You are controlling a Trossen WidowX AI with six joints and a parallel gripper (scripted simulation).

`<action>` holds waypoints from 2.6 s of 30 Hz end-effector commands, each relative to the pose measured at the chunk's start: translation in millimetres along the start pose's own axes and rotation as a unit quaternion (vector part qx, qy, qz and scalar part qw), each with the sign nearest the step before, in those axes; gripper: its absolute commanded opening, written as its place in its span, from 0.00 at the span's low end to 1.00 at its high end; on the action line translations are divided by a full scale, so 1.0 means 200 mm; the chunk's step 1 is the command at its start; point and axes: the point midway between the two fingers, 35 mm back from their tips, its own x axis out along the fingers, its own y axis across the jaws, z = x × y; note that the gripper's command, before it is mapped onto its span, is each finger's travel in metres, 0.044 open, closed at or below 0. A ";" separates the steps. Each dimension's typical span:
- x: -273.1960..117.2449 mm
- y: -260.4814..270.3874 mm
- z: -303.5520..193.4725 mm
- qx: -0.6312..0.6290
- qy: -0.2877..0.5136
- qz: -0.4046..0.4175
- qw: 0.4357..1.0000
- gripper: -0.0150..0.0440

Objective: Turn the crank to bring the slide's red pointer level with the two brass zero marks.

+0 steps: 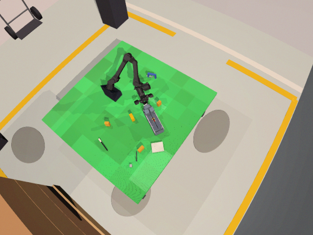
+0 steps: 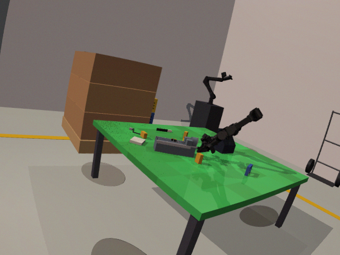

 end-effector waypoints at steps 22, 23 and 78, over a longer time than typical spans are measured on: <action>0.01 -0.05 -0.01 0.001 0.002 -0.013 1.000 0.25; 0.01 -0.05 -0.01 0.001 0.002 -0.013 1.000 0.25; 0.01 -0.06 -0.01 0.001 0.002 -0.013 1.000 0.25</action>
